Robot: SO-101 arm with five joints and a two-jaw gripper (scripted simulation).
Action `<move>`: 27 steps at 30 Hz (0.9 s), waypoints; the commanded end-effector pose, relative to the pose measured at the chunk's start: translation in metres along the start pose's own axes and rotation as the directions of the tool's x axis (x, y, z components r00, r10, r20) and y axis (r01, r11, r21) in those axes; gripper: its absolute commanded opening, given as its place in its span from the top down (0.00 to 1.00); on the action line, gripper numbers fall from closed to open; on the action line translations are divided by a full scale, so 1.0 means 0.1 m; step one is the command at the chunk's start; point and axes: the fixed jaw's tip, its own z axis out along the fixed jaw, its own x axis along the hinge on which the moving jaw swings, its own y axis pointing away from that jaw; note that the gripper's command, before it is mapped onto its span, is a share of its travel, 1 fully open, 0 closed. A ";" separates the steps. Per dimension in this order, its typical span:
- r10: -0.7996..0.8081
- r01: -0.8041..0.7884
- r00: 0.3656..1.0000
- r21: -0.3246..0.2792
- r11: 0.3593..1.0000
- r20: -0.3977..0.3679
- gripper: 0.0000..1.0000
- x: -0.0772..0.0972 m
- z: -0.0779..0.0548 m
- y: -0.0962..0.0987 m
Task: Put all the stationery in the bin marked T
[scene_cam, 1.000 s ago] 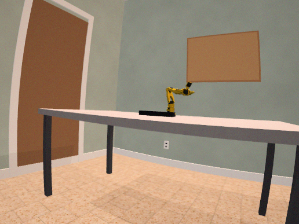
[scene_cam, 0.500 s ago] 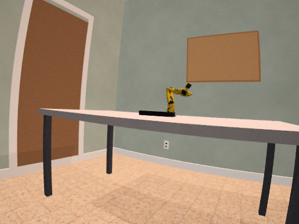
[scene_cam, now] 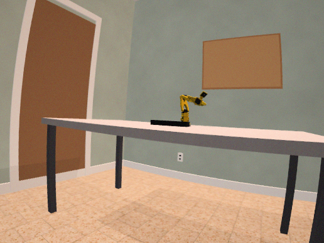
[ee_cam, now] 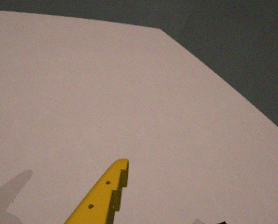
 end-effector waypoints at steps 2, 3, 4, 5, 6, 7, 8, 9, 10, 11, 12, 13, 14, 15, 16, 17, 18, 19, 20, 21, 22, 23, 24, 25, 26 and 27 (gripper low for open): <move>-0.043 0.042 0.999 0.043 0.998 0.025 0.00 -0.11 -0.05 -0.14; -0.051 0.050 0.998 0.047 0.998 0.019 0.00 -0.11 -0.06 -0.15; -0.051 0.050 0.998 0.047 0.998 0.019 0.00 -0.11 -0.06 -0.15; -0.051 0.050 0.998 0.047 0.998 0.019 0.00 -0.11 -0.06 -0.15; -0.045 0.045 0.998 0.014 0.999 -0.037 0.00 0.05 -0.02 -0.07; -0.053 0.053 0.998 0.016 0.998 -0.042 0.00 0.06 -0.02 -0.08; -0.061 0.062 0.997 0.018 0.998 -0.047 0.00 0.06 -0.03 -0.09; -0.069 0.070 0.996 0.020 0.997 -0.052 0.00 0.07 -0.03 -0.10; -0.077 0.078 0.995 0.022 0.997 -0.058 0.00 0.07 -0.04 -0.12; -0.085 0.086 0.994 0.024 0.996 -0.063 0.00 0.08 -0.04 -0.13; -0.093 0.095 0.993 0.026 0.995 -0.068 0.00 0.08 -0.05 -0.14; -0.101 0.103 0.992 0.027 0.994 -0.073 0.00 0.09 -0.05 -0.15; -0.108 0.111 0.991 0.029 0.993 -0.079 0.00 0.09 -0.05 -0.17; -0.116 0.119 0.990 0.031 0.992 -0.084 0.00 0.09 -0.06 -0.18; -0.124 0.128 0.988 0.032 0.991 -0.089 0.00 0.10 -0.06 -0.19; -0.132 0.136 0.987 0.034 0.990 -0.094 0.00 0.10 -0.07 -0.20; -0.140 0.144 0.985 0.036 0.989 -0.100 0.00 0.11 -0.07 -0.21; -0.148 0.152 0.983 0.037 0.988 -0.105 0.00 0.11 -0.08 -0.23; -0.155 0.160 0.982 0.039 0.986 -0.110 0.00 0.12 -0.08 -0.24; -0.155 0.160 0.982 0.039 0.986 -0.110 0.00 0.12 -0.08 -0.24; -0.155 0.160 0.982 0.039 0.986 -0.110 0.00 0.12 -0.08 -0.24; -0.150 0.152 0.975 0.000 0.988 -0.162 0.00 0.28 -0.05 -0.15; -0.157 0.159 0.973 0.000 0.987 -0.167 0.00 0.28 -0.06 -0.16; -0.165 0.167 0.971 0.000 0.986 -0.172 0.00 0.28 -0.06 -0.17; -0.172 0.175 0.969 0.000 0.985 -0.177 0.00 0.29 -0.07 -0.18; -0.180 0.183 0.967 -0.001 0.983 -0.182 0.00 0.29 -0.08 -0.19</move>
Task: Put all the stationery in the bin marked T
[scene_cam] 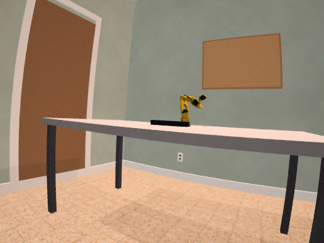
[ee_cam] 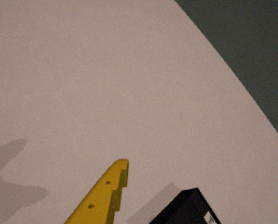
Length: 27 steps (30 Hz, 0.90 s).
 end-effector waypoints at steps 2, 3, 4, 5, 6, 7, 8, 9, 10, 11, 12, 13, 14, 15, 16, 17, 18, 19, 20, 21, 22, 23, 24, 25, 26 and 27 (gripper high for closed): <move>-0.036 0.036 0.999 0.018 0.999 -0.011 0.00 0.00 -0.04 -0.08; -0.044 0.044 0.999 0.019 0.999 -0.016 0.00 0.01 -0.04 -0.09; -0.051 0.052 0.998 0.020 0.998 -0.022 0.00 0.01 -0.05 -0.10; -0.059 0.060 0.998 0.021 0.998 -0.027 0.00 0.02 -0.05 -0.11; -0.067 0.068 0.997 0.022 0.997 -0.032 0.00 0.02 -0.06 -0.12; -0.075 0.075 0.997 0.023 0.997 -0.037 0.00 0.03 -0.06 -0.13; -0.082 0.083 0.996 0.023 0.996 -0.042 0.00 0.04 -0.06 -0.14; -0.090 0.091 0.995 0.024 0.996 -0.048 0.00 0.04 -0.07 -0.15; -0.098 0.099 0.994 0.025 0.995 -0.053 0.00 0.05 -0.07 -0.16; -0.098 0.099 0.994 0.025 0.995 -0.053 0.00 0.05 -0.07 -0.16; -0.098 0.099 0.994 0.025 0.995 -0.053 0.00 0.05 -0.07 -0.16; -0.094 0.093 0.991 -0.019 0.995 -0.099 0.00 0.19 -0.03 -0.05; -0.102 0.101 0.989 -0.020 0.995 -0.104 0.00 0.19 -0.04 -0.05; -0.110 0.108 0.988 -0.021 0.994 -0.108 0.00 0.20 -0.04 -0.06; -0.117 0.116 0.987 -0.022 0.993 -0.113 0.00 0.20 -0.05 -0.07; -0.125 0.123 0.985 -0.022 0.992 -0.118 0.00 0.21 -0.05 -0.08; -0.133 0.131 0.984 -0.023 0.991 -0.122 0.00 0.22 -0.06 -0.09; -0.140 0.138 0.982 -0.024 0.990 -0.127 0.00 0.22 -0.06 -0.09; -0.148 0.146 0.980 -0.025 0.989 -0.132 0.00 0.23 -0.07 -0.10; -0.156 0.153 0.978 -0.026 0.988 -0.136 0.00 0.23 -0.08 -0.11; -0.163 0.161 0.977 -0.027 0.987 -0.141 0.00 0.24 -0.08 -0.12; -0.171 0.168 0.975 -0.029 0.985 -0.145 0.00 0.24 -0.09 -0.12; -0.178 0.176 0.972 -0.030 0.984 -0.150 0.00 0.25 -0.09 -0.13; -0.186 0.183 0.970 -0.031 0.983 -0.155 0.00 0.26 -0.10 -0.14; -0.193 0.191 0.968 -0.032 0.981 -0.159 0.00 0.26 -0.10 -0.15; -0.201 0.198 0.966 -0.033 0.980 -0.164 0.00 0.27 -0.11 -0.16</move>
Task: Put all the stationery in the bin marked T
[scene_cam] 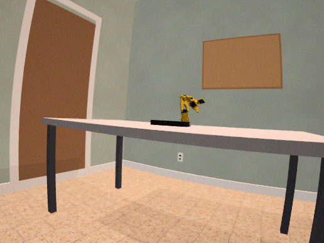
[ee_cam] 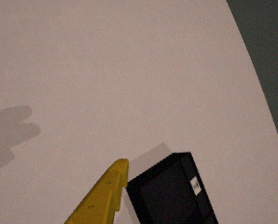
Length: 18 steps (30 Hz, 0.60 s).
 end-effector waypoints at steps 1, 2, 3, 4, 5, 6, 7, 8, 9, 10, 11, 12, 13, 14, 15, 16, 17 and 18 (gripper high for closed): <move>-0.021 0.020 0.999 0.046 0.999 0.029 0.00 -0.08 -0.08 -0.14; -0.021 0.020 0.999 0.046 0.999 0.029 0.00 -0.08 -0.08 -0.14; -0.018 0.018 1.000 -0.002 1.000 -0.012 0.00 0.02 -0.02 -0.01; -0.026 0.026 1.000 -0.003 1.000 -0.016 0.00 0.03 -0.03 -0.02; -0.034 0.034 0.999 -0.005 0.999 -0.021 0.00 0.03 -0.03 -0.02; -0.041 0.041 0.999 -0.006 0.999 -0.025 0.00 0.04 -0.04 -0.03; -0.049 0.049 0.998 -0.007 0.999 -0.030 0.00 0.04 -0.05 -0.04; -0.056 0.056 0.998 -0.008 0.998 -0.034 0.00 0.05 -0.05 -0.04; -0.064 0.064 0.997 -0.010 0.998 -0.038 0.00 0.06 -0.06 -0.05; -0.071 0.071 0.997 -0.011 0.997 -0.043 0.00 0.06 -0.07 -0.06; -0.079 0.078 0.996 -0.012 0.997 -0.047 0.00 0.07 -0.07 -0.06; -0.087 0.086 0.995 -0.014 0.996 -0.052 0.00 0.07 -0.08 -0.07; -0.094 0.093 0.994 -0.015 0.996 -0.056 0.00 0.08 -0.09 -0.07; -0.102 0.101 0.993 -0.017 0.995 -0.060 0.00 0.09 -0.09 -0.08; -0.109 0.108 0.992 -0.018 0.994 -0.065 0.00 0.09 -0.10 -0.09; -0.117 0.116 0.991 -0.020 0.993 -0.069 0.00 0.10 -0.11 -0.09; -0.124 0.123 0.990 -0.021 0.992 -0.073 0.00 0.10 -0.12 -0.10; -0.124 0.123 0.990 -0.021 0.992 -0.073 0.00 0.10 -0.12 -0.10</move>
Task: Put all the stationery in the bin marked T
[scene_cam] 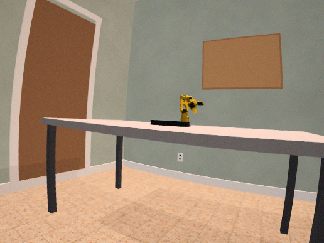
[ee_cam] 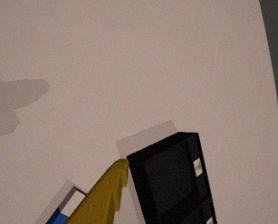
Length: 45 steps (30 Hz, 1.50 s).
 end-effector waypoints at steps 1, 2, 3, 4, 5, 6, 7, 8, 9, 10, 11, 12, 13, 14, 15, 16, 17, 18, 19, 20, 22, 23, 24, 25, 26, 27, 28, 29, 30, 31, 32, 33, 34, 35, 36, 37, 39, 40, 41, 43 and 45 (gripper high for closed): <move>-0.013 0.011 0.999 0.057 0.998 0.035 0.00 -0.09 -0.09 -0.16; -0.010 0.010 1.000 0.000 1.000 -0.003 0.00 0.00 -0.02 -0.02; -0.016 0.016 1.000 -0.002 1.000 -0.007 0.00 0.00 -0.04 -0.03; -0.023 0.023 1.000 -0.003 1.000 -0.011 0.00 0.00 -0.05 -0.03; -0.029 0.029 0.999 -0.005 1.000 -0.015 0.00 0.01 -0.06 -0.04; -0.035 0.035 0.999 -0.007 0.999 -0.018 0.00 0.01 -0.08 -0.05; -0.042 0.041 0.999 -0.008 0.999 -0.022 0.00 0.01 -0.09 -0.06; -0.048 0.048 0.999 -0.010 0.999 -0.026 0.00 0.01 -0.10 -0.07; -0.054 0.054 0.998 -0.012 0.998 -0.029 0.00 0.01 -0.12 -0.08; -0.060 0.060 0.998 -0.013 0.998 -0.033 0.00 0.01 -0.13 -0.09; -0.067 0.066 0.997 -0.015 0.998 -0.037 0.00 0.02 -0.14 -0.10; -0.073 0.072 0.997 -0.017 0.997 -0.040 0.00 0.02 -0.16 -0.11; -0.079 0.079 0.996 -0.019 0.997 -0.044 0.00 0.02 -0.17 -0.12; -0.086 0.085 0.995 -0.020 0.996 -0.048 0.00 0.02 -0.18 -0.12; -0.092 0.091 0.994 -0.022 0.996 -0.051 0.00 0.02 -0.20 -0.13; -0.098 0.097 0.994 -0.024 0.995 -0.055 0.00 0.02 -0.21 -0.14; -0.098 0.097 0.994 -0.024 0.995 -0.055 0.00 0.02 -0.21 -0.14; -0.098 0.097 0.994 -0.024 0.995 -0.055 0.00 0.02 -0.21 -0.14; -0.099 0.092 0.992 -0.080 0.993 -0.085 0.00 0.11 -0.14 0.00; -0.104 0.097 0.991 -0.081 0.992 -0.087 0.00 0.11 -0.15 -0.01; -0.115 0.107 0.989 -0.085 0.991 -0.091 0.00 0.11 -0.17 -0.03; -0.120 0.112 0.988 -0.086 0.990 -0.093 0.00 0.11 -0.19 -0.04; -0.126 0.117 0.987 -0.088 0.989 -0.095 0.00 0.11 -0.20 -0.04; -0.131 0.122 0.987 -0.089 0.988 -0.098 0.00 0.11 -0.21 -0.05; -0.136 0.127 0.986 -0.091 0.988 -0.100 0.00 0.11 -0.22 -0.06; -0.142 0.132 0.985 -0.093 0.987 -0.102 0.00 0.12 -0.24 -0.07; -0.147 0.137 0.984 -0.094 0.986 -0.104 0.00 0.12 -0.25 -0.08; -0.152 0.142 0.983 -0.096 0.985 -0.106 0.00 0.12 -0.26 -0.08; -0.158 0.147 0.982 -0.098 0.984 -0.108 0.00 0.12 -0.27 -0.09; -0.163 0.152 0.980 -0.099 0.983 -0.110 0.00 0.12 -0.29 -0.10; -0.168 0.157 0.979 -0.101 0.982 -0.112 0.00 0.12 -0.30 -0.11; -0.174 0.162 0.978 -0.103 0.981 -0.115 0.00 0.12 -0.31 -0.12; -0.174 0.162 0.978 -0.103 0.981 -0.115 0.00 0.12 -0.31 -0.12; -0.174 0.162 0.978 -0.103 0.981 -0.115 0.00 0.12 -0.31 -0.12; -0.177 0.154 0.974 -0.162 0.975 -0.141 0.00 0.20 -0.24 0.02; -0.181 0.157 0.973 -0.166 0.974 -0.143 0.00 0.21 -0.25 0.02; -0.191 0.165 0.971 -0.173 0.971 -0.147 0.00 0.22 -0.27 0.01; -0.195 0.168 0.969 -0.176 0.970 -0.149 0.00 0.22 -0.28 0.01; -0.200 0.172 0.968 -0.180 0.969 -0.152 0.00 0.23 -0.29 0.01; -0.209 0.179 0.965 -0.187 0.966 -0.156 0.00 0.24 -0.31 0.01; -0.219 0.186 0.963 -0.194 0.963 -0.160 0.00 0.25 -0.33 0.00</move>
